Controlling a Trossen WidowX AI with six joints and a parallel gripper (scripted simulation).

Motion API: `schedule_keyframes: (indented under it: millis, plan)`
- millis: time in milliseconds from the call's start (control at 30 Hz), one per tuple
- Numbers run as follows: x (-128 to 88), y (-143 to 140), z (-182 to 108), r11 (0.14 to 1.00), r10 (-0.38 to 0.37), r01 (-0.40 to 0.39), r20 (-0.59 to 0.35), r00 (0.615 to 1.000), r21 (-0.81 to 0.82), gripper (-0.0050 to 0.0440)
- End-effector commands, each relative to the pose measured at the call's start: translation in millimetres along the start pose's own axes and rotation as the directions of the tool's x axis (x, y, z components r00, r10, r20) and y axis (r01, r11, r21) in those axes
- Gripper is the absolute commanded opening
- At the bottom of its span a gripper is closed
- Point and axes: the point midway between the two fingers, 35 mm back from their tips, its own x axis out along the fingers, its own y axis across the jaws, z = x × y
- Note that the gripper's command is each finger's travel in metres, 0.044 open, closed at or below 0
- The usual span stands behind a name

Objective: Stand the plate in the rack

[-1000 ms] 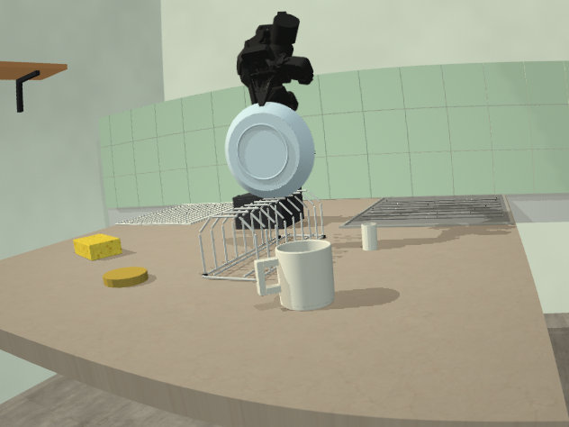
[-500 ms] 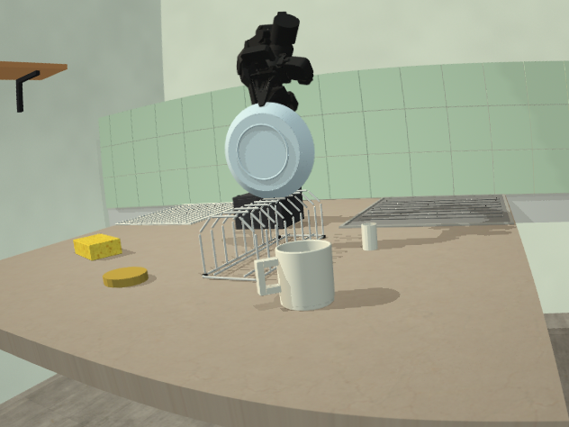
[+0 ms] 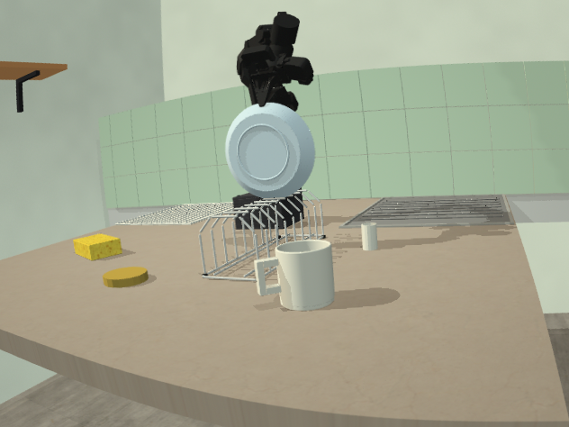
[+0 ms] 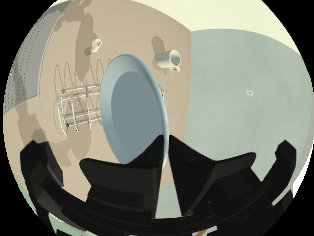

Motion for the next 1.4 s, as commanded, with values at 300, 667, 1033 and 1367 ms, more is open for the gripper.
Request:
schedule_keyframes:
  millis: [300,667,1033,1367]
  plan:
    - [0,-1,0,1.0,-0.007,0.007,0.0,1.0,0.003,0.0]
    - [3,-3,3,0.999,-0.045,0.045,0.014,0.999,0.006,0.0]
    - [9,-2,4,0.998,-0.063,0.062,0.02,0.998,0.008,0.0]
    - [14,0,5,0.998,-0.065,0.065,0.021,0.998,0.009,0.0]
